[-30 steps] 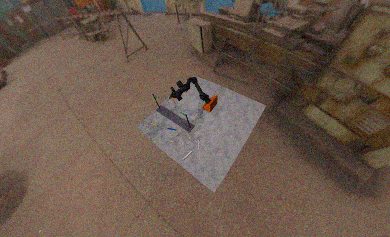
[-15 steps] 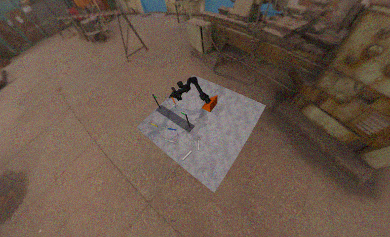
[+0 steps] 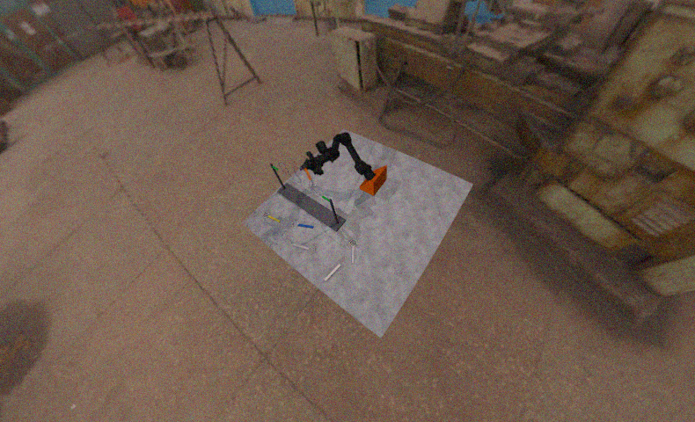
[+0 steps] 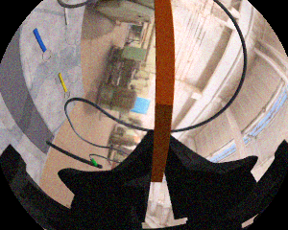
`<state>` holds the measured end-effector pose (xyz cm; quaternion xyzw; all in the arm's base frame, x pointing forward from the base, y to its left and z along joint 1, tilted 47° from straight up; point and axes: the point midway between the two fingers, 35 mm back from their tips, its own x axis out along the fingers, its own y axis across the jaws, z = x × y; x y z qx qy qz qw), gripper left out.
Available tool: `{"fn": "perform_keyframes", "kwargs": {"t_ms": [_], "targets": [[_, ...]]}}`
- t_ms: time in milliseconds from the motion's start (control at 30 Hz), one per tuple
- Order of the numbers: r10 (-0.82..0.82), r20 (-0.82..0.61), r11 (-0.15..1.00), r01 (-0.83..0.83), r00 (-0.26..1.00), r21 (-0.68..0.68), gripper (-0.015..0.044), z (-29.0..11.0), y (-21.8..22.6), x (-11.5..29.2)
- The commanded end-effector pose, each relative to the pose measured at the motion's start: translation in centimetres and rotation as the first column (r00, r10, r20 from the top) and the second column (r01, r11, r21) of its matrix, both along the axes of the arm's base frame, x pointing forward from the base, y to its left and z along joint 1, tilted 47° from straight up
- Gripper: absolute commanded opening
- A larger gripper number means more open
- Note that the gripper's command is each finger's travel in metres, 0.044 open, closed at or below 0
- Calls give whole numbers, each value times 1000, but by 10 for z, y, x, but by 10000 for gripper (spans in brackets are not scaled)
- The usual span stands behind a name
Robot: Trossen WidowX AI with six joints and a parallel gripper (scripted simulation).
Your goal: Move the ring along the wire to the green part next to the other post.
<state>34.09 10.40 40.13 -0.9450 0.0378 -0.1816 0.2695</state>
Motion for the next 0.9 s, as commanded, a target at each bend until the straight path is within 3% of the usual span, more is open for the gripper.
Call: {"fn": "perform_keyframes", "kwargs": {"t_ms": [0,500,867], "targets": [[0,7,999,0,1000,-55,-150,0,2,0],[-2,31,976,9,1000,-215,-150,1,4,0],[-3,36,970,11,999,-243,-150,0,-3,1]]}}
